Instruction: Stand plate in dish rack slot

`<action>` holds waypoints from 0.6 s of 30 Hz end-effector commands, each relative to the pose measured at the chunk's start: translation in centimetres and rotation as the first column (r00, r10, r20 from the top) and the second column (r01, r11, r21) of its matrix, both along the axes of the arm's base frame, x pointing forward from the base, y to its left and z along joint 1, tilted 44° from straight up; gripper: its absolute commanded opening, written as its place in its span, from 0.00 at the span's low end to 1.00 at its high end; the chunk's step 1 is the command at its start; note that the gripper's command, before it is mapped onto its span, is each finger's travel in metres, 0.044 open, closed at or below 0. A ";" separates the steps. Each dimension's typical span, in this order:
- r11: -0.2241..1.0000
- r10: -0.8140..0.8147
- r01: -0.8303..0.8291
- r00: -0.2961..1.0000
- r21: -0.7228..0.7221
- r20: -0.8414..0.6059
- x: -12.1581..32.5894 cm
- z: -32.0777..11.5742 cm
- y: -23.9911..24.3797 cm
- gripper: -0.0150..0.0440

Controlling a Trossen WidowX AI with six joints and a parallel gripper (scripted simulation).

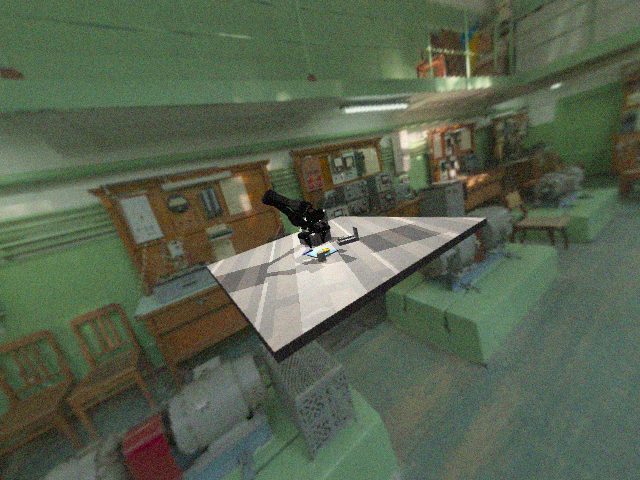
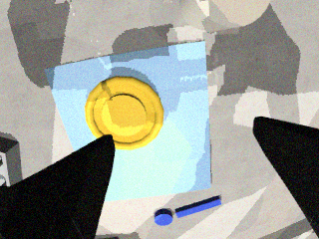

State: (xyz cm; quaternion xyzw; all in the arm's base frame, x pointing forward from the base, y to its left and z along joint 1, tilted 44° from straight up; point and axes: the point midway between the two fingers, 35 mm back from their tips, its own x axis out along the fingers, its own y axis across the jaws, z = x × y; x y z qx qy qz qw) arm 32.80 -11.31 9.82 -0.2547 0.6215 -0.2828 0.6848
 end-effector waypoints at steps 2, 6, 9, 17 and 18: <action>0.999 0.044 -0.044 0.998 0.015 -0.034 0.0 -2.5 3.1 0.93; 0.999 0.044 -0.043 0.998 0.015 -0.034 0.0 -2.6 3.0 0.93; 0.999 0.044 -0.043 0.998 0.015 -0.034 0.1 -2.9 2.7 0.93; 0.999 0.044 -0.043 0.998 0.016 -0.034 0.3 -3.9 1.8 0.93; 0.999 0.044 -0.043 0.998 0.016 -0.034 0.3 -4.0 1.7 0.93</action>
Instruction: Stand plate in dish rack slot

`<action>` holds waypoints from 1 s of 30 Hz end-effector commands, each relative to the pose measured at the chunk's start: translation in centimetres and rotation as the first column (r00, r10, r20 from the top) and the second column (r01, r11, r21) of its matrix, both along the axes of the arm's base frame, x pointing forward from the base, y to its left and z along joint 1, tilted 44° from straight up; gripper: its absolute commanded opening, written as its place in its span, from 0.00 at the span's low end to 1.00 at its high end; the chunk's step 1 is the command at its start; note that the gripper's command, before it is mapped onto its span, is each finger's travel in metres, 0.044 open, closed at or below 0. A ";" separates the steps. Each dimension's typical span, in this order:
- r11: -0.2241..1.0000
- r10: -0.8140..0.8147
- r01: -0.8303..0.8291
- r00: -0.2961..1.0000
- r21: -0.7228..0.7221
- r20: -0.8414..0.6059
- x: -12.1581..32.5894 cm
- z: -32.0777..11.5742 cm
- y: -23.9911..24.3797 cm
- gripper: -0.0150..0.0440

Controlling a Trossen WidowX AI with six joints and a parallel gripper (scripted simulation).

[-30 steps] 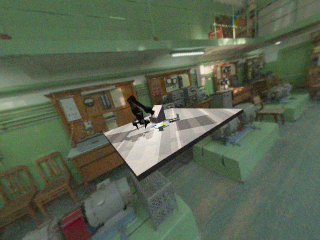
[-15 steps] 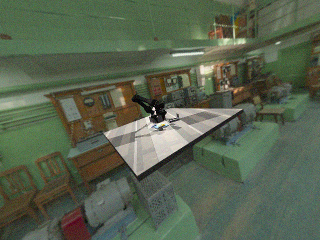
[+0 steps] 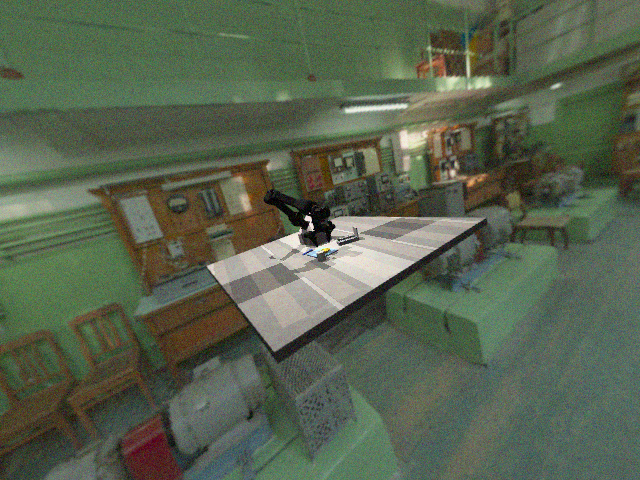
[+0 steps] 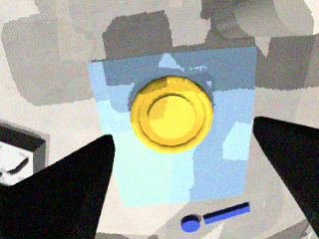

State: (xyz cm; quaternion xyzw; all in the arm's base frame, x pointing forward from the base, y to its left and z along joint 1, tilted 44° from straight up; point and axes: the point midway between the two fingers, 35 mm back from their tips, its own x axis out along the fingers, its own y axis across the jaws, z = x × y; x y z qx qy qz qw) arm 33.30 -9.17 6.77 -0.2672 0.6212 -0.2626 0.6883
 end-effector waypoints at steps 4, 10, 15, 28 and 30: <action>1.000 -0.001 0.002 1.000 0.005 -0.022 -0.1 -1.4 -0.9 0.93; 1.000 -0.001 0.002 1.000 0.004 -0.022 -0.1 -2.2 -1.5 0.93; 1.000 -0.001 0.001 1.000 0.003 -0.022 -0.1 -2.7 -2.1 0.93; 1.000 -0.001 0.001 1.000 0.002 -0.022 -0.1 -3.7 -3.0 0.92; 1.000 -0.001 0.001 1.000 0.002 -0.022 -0.1 -3.7 -3.0 0.90</action>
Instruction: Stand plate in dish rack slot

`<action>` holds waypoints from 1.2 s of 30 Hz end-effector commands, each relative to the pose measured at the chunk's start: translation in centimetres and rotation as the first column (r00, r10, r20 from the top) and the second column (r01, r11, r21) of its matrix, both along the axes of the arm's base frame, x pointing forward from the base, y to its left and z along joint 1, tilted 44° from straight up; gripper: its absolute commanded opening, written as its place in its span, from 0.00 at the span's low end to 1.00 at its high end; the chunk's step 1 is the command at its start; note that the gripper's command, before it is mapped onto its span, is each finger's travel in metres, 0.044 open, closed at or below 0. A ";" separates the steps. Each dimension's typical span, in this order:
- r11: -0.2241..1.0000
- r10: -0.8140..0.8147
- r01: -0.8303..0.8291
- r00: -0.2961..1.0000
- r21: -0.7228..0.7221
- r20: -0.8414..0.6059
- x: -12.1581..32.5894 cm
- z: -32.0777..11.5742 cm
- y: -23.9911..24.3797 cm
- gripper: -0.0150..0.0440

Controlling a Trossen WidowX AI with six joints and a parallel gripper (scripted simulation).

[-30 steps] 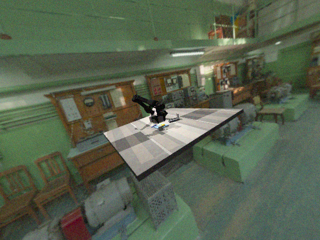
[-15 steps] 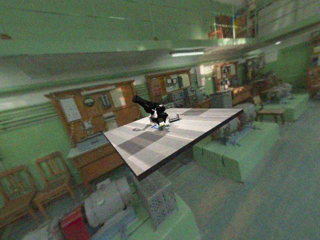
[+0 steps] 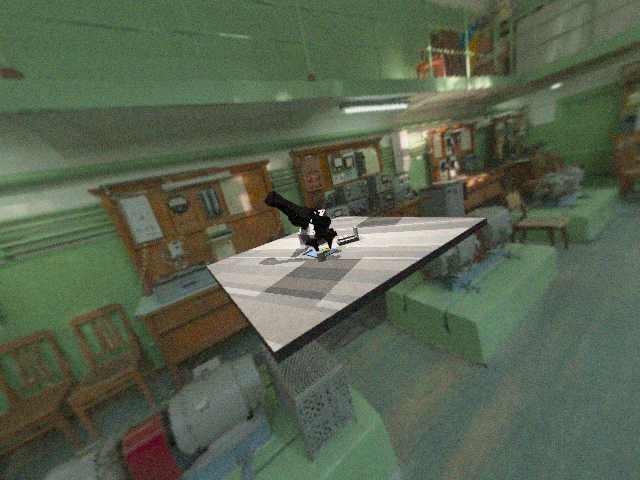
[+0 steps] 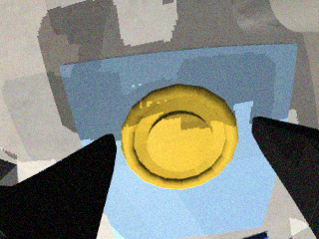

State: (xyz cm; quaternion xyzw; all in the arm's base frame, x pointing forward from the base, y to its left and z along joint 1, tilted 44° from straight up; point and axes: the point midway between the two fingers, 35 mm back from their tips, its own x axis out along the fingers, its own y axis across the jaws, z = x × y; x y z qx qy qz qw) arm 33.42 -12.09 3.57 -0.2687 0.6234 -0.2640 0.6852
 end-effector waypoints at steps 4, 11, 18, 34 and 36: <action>1.000 0.001 -0.001 1.000 0.006 -0.015 -0.2 -0.5 -0.1 0.85; 1.000 0.001 -0.001 1.000 0.006 -0.015 -0.2 -0.5 -0.1 0.82; 1.000 0.001 -0.001 1.000 0.006 -0.015 -0.2 -0.5 -0.1 0.74; 1.000 0.002 -0.002 1.000 0.026 -0.013 0.8 3.6 4.7 0.25; 1.000 0.002 -0.001 1.000 0.027 -0.012 0.8 4.4 5.6 0.25</action>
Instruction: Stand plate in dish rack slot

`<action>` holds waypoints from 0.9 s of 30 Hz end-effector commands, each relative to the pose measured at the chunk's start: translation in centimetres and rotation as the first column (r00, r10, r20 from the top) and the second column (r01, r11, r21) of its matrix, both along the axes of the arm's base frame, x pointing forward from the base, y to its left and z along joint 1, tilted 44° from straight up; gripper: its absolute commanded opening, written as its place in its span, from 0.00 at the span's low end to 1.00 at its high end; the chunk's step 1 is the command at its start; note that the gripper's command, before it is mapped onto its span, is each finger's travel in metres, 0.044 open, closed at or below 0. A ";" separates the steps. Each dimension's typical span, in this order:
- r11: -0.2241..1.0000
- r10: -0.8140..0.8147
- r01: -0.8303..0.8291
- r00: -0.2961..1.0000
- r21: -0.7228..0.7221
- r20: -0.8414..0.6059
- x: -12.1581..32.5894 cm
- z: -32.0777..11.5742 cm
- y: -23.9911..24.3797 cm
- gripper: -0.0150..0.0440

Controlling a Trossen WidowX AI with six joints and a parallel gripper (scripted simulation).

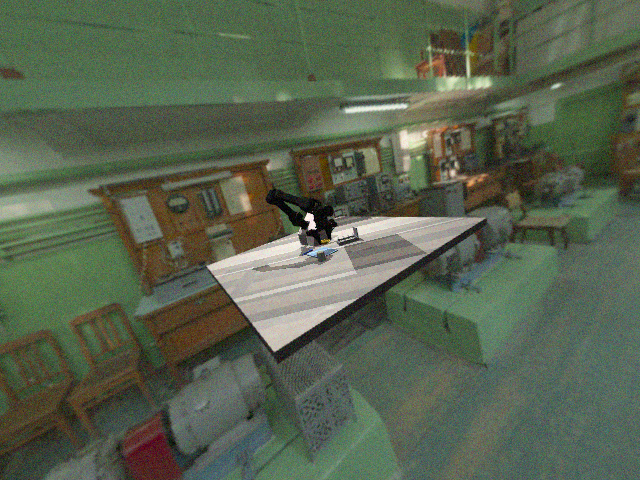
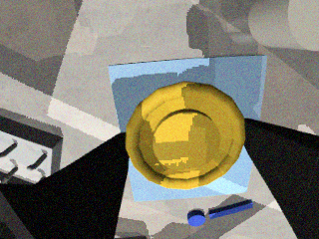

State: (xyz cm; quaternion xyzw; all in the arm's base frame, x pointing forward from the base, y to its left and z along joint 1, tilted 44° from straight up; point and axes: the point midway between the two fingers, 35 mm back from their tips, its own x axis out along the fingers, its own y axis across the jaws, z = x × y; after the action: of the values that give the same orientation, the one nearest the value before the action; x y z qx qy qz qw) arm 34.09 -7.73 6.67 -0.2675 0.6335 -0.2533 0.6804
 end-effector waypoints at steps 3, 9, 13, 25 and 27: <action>1.000 -0.004 0.004 1.000 0.011 0.012 0.1 2.4 2.4 0.25; 1.000 -0.005 0.005 1.000 0.010 0.012 0.0 4.5 4.6 0.25; 1.000 -0.005 0.005 1.000 0.006 0.011 -0.1 5.7 5.9 0.25; 1.000 -0.018 0.018 1.000 -0.001 0.023 -0.6 7.9 8.6 0.25; 0.998 -0.059 0.059 0.996 0.010 0.062 -1.4 6.8 9.8 0.25</action>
State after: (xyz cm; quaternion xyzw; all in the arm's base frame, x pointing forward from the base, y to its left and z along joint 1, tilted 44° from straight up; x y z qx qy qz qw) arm 33.57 0.79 14.84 -0.2514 0.6187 -0.2696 0.6938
